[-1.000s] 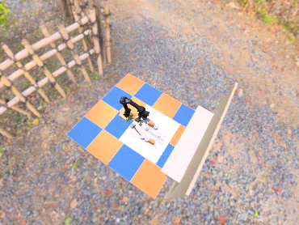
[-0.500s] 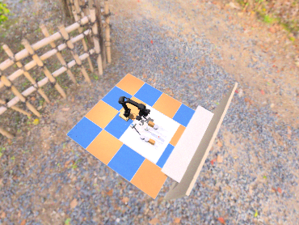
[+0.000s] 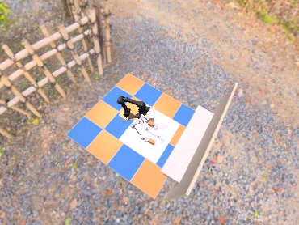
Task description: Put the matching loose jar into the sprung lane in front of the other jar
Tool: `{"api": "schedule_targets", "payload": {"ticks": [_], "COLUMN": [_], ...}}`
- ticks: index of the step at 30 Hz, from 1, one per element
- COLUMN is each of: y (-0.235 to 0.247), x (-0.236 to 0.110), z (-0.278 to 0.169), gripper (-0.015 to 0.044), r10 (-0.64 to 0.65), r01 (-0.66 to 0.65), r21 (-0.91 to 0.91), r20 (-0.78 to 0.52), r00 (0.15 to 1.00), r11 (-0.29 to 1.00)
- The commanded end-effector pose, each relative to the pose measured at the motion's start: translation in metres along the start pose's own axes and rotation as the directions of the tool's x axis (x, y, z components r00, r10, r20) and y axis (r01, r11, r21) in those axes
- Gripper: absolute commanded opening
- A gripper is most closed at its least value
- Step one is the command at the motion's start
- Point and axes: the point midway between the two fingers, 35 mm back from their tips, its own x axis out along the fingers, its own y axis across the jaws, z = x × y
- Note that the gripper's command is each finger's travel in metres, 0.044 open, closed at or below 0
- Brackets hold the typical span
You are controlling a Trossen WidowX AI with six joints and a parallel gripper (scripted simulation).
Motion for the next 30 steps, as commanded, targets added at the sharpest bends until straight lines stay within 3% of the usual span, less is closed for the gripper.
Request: {"api": "schedule_targets", "payload": {"ticks": [1, 21, 30], "y": [-0.007, -0.065, -0.068], "x": [0.003, 0.044, 0.055], "z": [0.010, 0.092, 0.095], "gripper": [0.0000, 0.0000, 0.0000], "r10": [-0.018, -0.009, -0.008], "r01": [0.018, 0.010, 0.009], "r21": [-0.006, -0.060, -0.062], "r20": [-0.003, 0.009, 0.010], "r00": [1.000, 1.000, 1.000], "r11": [1.000, 0.998, 0.998]}}
